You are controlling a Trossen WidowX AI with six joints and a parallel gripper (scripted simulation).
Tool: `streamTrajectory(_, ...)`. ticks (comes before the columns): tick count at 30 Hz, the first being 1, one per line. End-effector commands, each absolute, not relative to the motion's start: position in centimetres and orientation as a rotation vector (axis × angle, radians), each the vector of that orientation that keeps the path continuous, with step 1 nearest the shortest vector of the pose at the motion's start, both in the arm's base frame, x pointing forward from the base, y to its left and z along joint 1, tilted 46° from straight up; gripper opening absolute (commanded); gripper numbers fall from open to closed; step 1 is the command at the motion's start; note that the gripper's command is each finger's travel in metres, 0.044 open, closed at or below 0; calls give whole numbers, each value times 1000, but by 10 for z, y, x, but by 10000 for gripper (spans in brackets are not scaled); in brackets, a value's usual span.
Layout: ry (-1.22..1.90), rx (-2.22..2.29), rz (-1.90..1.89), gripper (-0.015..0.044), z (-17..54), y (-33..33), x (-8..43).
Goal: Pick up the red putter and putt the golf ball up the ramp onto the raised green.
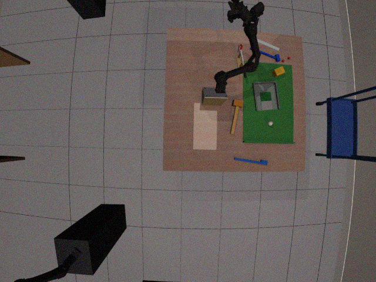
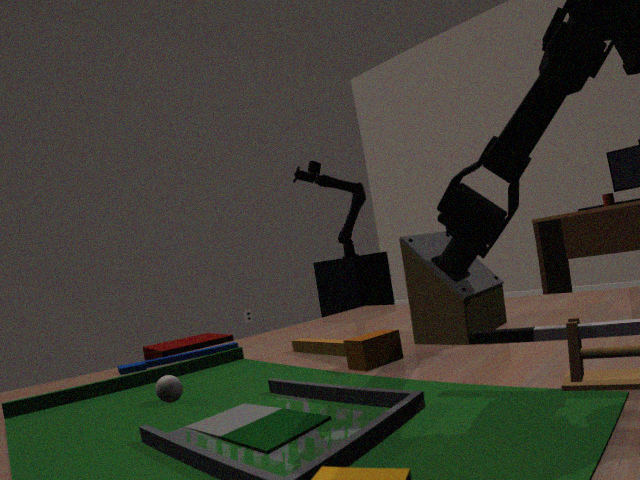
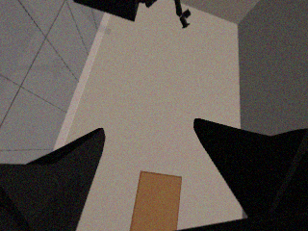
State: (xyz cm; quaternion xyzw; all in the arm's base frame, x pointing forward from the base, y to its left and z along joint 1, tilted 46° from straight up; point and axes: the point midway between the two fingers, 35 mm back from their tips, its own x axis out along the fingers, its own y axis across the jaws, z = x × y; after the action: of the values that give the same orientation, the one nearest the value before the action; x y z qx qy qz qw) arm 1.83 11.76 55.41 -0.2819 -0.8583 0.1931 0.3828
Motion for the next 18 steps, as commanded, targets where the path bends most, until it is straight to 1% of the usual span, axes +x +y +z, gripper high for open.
streamTrajectory(1, -2202, -714, 479, 426, 554, 117, 16)
streamTrajectory(2, -2240, -699, 440, 440, 555, 114, 8)
streamTrajectory(6, -2480, -536, 94, 440, 555, 86, -49)
streamTrajectory(10, -2601, -290, -318, 440, 548, 41, -97)
streamTrajectory(14, -2562, 1, -737, 440, 534, -15, -129)
streamTrajectory(18, -2363, 295, -1109, 440, 515, -76, -141)
